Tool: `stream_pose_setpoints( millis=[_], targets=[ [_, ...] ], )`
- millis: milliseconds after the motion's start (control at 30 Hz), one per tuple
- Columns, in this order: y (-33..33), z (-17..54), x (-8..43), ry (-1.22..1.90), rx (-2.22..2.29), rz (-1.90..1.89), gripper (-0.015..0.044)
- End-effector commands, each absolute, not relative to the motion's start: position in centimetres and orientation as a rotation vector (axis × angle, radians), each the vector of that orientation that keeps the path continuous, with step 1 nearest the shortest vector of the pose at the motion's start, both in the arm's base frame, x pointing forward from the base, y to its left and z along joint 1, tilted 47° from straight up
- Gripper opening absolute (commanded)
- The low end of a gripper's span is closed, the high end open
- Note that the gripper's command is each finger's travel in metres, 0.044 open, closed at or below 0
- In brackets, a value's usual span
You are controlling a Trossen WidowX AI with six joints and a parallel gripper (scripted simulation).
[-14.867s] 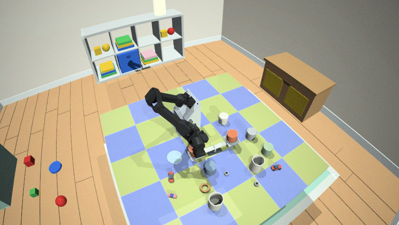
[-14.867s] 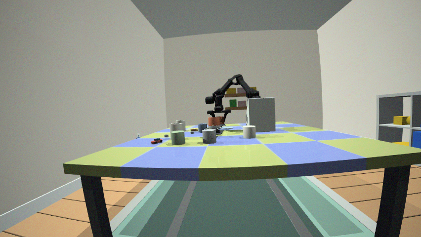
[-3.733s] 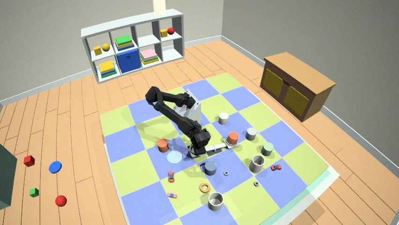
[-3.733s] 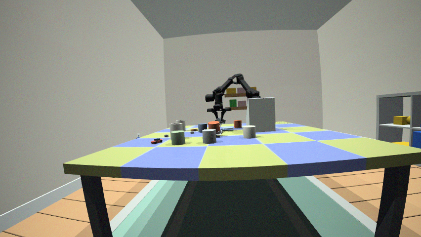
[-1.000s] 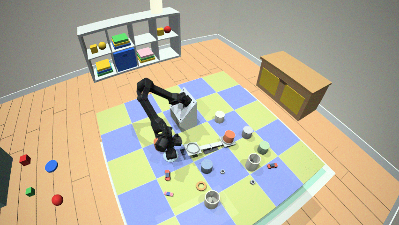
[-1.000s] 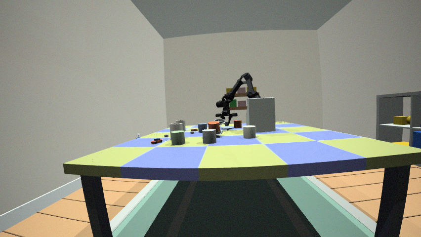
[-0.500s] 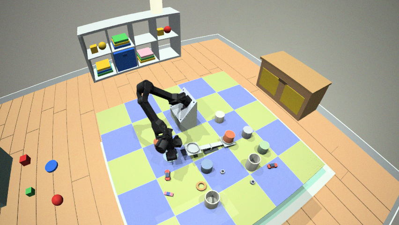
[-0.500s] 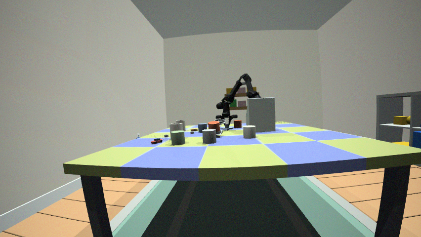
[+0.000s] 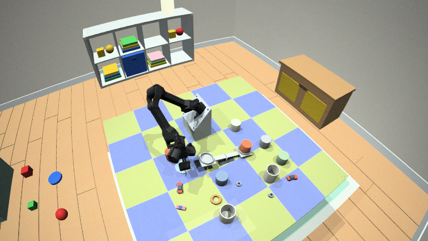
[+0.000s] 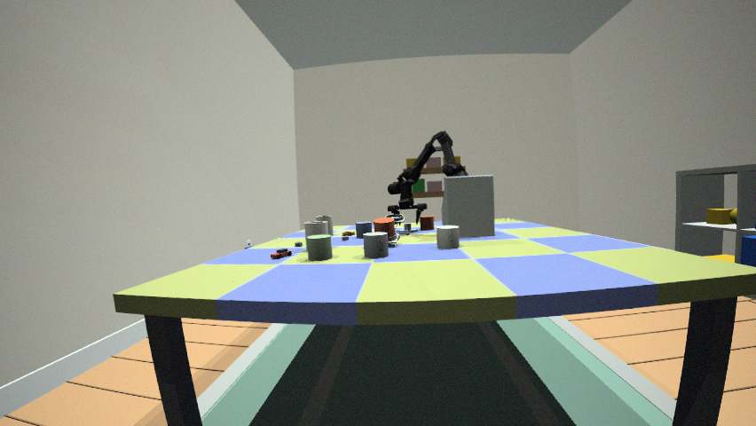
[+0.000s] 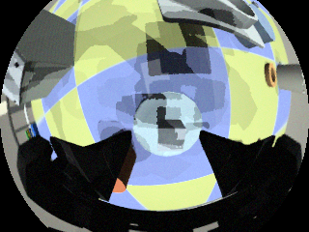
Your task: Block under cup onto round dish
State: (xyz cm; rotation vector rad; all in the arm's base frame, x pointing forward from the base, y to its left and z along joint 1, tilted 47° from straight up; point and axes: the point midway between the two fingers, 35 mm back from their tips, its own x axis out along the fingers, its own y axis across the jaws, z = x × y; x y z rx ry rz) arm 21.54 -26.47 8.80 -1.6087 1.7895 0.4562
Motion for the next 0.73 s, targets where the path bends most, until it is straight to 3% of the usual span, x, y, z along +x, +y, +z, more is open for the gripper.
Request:
stream_pose_setpoints(
  millis=[0, 700],
  targets=[
    [-23.7, 11.8, 21.8, 1.776, -1.625, 0.439, 0.0440],
    [-20.5, 14.7, 21.7, 1.765, -1.637, 0.435, 0.0440]
  ],
)
